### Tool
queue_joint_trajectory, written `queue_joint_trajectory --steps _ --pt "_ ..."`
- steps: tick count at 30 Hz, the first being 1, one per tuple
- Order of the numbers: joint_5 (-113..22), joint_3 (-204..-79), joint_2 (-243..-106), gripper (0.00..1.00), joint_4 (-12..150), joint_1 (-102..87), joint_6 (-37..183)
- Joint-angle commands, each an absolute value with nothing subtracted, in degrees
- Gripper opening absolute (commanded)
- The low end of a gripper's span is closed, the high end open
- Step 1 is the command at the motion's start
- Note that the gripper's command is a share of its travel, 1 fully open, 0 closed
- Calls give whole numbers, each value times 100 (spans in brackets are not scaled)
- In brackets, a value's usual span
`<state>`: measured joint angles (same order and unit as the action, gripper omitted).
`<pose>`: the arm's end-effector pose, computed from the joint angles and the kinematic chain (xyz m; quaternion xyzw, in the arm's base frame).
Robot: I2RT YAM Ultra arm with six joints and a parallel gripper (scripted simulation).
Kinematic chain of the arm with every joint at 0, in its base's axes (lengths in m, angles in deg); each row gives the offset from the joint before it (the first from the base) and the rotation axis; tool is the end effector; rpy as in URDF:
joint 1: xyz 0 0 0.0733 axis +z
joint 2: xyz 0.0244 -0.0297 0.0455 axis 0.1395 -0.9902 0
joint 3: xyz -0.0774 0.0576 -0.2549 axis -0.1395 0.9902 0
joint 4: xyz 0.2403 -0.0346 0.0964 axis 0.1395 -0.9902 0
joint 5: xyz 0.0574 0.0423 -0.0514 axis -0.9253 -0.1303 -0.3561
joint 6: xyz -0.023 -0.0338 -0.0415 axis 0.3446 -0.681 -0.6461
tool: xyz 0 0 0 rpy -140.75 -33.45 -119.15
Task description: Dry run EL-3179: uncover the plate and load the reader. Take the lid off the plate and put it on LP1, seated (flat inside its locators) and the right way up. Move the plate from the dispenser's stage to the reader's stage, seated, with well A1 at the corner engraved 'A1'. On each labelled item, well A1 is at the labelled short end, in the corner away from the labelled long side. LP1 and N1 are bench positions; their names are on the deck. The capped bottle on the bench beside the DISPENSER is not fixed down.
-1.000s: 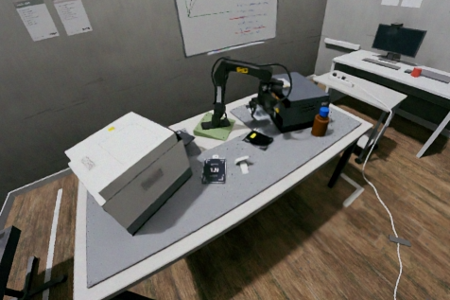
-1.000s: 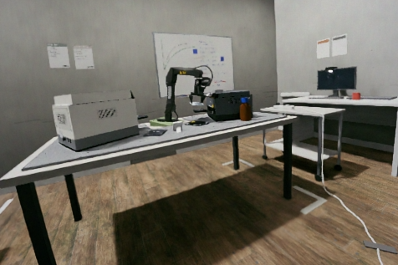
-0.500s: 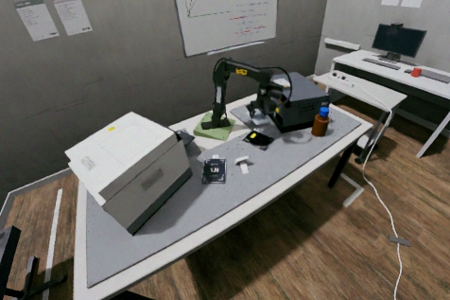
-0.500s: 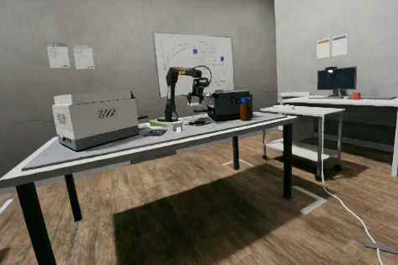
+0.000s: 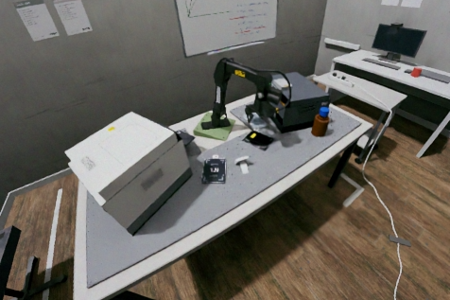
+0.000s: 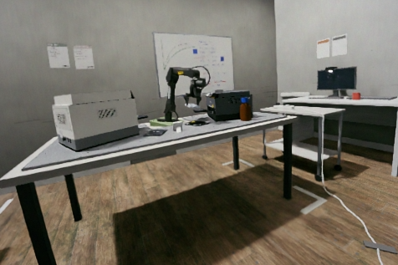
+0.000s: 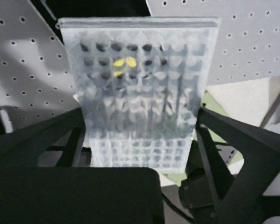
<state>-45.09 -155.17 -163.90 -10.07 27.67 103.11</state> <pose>0.2144 0.1544 0.3304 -0.0576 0.9981 0.0010 0.0207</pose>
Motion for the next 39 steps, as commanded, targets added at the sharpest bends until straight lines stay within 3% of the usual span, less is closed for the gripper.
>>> queue_joint_trajectory --steps 1,39 --pt "-4536 -15769 -16428 86 -1038 2670 10006" --pt "-4742 -15820 -16586 86 -973 662 7471"
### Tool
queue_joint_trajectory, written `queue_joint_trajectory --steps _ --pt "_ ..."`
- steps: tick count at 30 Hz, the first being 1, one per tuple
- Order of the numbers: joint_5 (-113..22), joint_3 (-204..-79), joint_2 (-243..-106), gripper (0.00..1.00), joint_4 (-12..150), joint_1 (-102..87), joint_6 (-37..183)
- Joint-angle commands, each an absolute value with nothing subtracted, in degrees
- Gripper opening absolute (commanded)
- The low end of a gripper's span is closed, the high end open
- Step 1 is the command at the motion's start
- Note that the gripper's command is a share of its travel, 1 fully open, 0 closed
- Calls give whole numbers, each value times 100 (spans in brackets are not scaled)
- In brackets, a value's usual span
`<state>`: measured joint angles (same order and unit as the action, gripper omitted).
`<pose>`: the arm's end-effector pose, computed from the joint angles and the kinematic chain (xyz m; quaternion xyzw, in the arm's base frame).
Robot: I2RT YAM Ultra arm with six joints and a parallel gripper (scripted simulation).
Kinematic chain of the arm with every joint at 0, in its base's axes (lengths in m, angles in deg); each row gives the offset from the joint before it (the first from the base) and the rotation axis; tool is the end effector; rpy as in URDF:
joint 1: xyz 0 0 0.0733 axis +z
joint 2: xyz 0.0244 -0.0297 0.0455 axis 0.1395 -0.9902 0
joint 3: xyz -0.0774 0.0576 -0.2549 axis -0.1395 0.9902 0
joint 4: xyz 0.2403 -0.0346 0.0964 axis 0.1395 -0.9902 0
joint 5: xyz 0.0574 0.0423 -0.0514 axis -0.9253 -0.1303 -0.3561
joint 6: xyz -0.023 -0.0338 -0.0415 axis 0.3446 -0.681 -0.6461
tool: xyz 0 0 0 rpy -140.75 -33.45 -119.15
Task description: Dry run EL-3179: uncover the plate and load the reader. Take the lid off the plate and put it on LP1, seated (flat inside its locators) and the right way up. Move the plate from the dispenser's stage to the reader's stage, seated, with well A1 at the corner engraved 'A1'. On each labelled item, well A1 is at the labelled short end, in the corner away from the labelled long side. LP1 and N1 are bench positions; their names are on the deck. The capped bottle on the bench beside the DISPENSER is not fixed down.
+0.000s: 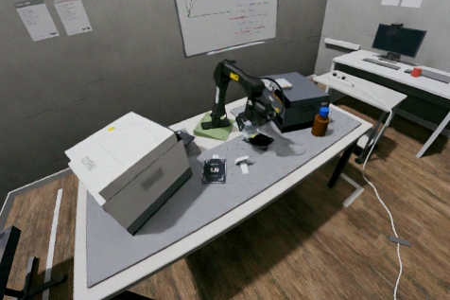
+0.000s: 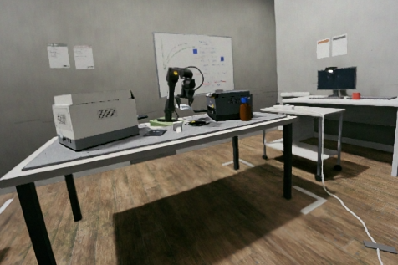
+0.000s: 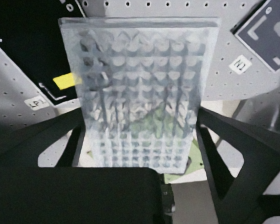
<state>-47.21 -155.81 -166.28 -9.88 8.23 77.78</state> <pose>0.2624 0.0784 0.3229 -0.1091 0.9940 0.0090 0.0030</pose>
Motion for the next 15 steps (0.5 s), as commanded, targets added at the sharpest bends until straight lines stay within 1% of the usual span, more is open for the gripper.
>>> queue_joint_trajectory --steps 1,15 --pt "-4726 -15819 -16564 86 -951 608 7417" --pt "-4841 -15841 -16711 86 -978 -100 6499"
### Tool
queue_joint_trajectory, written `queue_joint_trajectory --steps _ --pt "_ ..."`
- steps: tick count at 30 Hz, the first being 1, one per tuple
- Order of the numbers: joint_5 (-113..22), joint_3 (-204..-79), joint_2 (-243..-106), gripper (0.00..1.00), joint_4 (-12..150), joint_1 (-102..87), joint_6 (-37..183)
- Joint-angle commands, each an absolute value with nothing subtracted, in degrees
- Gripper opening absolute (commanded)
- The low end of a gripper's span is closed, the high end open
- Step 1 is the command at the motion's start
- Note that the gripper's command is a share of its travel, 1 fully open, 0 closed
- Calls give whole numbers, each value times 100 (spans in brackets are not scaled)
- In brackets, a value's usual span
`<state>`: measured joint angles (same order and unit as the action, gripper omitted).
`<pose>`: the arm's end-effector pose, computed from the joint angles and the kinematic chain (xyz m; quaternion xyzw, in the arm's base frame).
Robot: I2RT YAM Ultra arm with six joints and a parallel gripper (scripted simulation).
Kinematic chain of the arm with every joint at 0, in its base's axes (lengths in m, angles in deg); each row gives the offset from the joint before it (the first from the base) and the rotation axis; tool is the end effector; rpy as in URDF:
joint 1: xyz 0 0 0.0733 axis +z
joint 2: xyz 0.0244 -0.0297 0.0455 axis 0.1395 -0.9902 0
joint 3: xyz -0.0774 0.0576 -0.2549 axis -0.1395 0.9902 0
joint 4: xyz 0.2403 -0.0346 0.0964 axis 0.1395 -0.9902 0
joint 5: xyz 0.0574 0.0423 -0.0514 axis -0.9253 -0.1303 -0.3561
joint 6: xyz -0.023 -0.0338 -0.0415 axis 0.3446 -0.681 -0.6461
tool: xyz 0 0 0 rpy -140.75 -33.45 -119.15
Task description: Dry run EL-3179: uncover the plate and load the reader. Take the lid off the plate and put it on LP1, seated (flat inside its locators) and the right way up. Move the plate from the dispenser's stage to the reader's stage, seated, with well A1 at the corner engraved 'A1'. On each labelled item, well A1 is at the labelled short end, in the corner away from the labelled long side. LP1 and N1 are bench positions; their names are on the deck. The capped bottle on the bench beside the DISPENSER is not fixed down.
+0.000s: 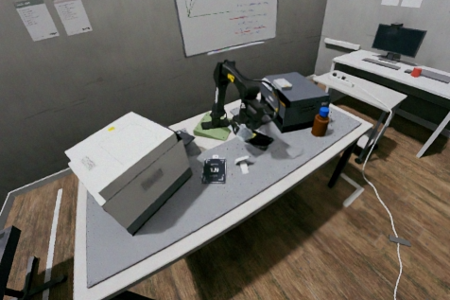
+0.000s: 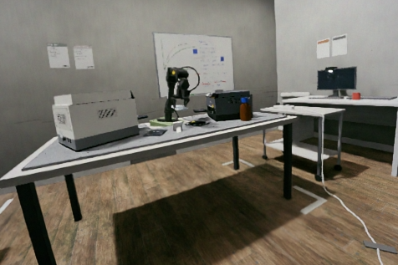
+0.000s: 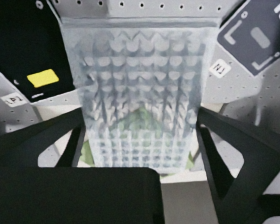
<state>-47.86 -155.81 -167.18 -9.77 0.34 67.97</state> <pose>0.2739 0.0426 0.3189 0.1256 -0.9920 -0.0139 0.0027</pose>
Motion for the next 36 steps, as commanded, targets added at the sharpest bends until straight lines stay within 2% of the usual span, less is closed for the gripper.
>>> queue_joint_trajectory --steps 1,36 --pt "-4840 -15840 -16698 86 -959 -153 6445" --pt "-5005 -15885 -16844 86 -914 -1912 4266"
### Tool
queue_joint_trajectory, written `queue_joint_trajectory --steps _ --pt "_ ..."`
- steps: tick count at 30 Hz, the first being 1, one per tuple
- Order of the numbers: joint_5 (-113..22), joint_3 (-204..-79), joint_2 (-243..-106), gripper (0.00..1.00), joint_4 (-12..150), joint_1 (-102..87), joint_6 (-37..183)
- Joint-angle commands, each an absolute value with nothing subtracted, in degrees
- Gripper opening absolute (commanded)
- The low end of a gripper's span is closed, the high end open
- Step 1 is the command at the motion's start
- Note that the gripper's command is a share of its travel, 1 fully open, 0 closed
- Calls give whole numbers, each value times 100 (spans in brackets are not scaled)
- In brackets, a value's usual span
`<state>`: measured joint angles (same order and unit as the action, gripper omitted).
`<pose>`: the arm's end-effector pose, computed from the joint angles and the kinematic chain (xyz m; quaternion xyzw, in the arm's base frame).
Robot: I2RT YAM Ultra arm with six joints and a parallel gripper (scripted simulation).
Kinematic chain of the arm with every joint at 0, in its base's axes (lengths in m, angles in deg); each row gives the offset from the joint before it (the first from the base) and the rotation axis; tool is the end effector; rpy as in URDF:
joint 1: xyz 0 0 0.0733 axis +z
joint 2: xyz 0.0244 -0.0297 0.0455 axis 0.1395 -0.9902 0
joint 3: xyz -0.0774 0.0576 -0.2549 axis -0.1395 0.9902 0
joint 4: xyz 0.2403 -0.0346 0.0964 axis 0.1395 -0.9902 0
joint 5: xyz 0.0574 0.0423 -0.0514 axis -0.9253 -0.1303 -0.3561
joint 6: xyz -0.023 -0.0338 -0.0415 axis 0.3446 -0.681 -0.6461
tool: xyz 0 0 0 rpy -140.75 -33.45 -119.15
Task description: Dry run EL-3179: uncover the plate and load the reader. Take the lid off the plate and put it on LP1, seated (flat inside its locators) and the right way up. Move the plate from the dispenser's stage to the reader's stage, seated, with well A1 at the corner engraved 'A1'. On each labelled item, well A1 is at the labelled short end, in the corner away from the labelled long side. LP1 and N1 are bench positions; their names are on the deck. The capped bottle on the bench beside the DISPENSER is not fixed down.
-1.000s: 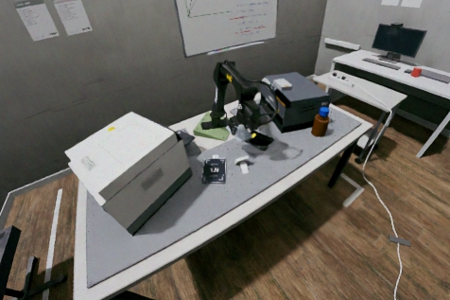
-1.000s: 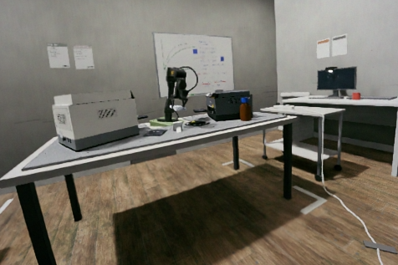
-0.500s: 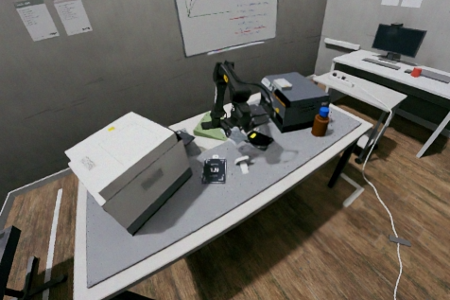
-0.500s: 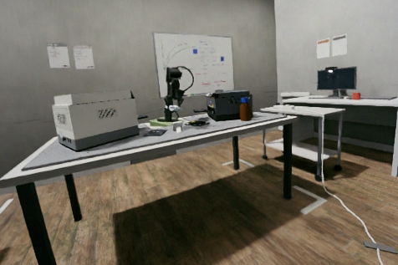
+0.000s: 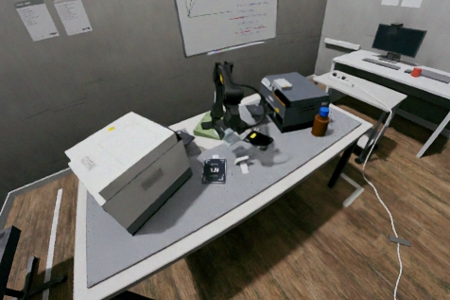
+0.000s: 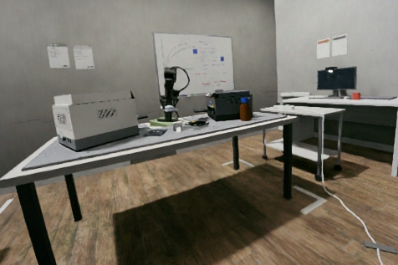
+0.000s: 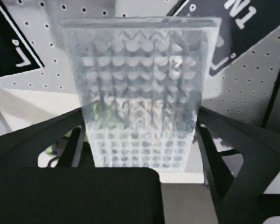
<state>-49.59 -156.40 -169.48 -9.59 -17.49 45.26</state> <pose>0.2828 -0.0436 0.3109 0.1673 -0.9854 -0.0326 0.0053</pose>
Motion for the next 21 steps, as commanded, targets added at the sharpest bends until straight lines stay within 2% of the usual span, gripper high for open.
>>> queue_joint_trajectory --steps 1,21 --pt "-5029 -15885 -16903 86 -925 -1980 4139" --pt "-5133 -15906 -17068 86 -916 -2993 2874"
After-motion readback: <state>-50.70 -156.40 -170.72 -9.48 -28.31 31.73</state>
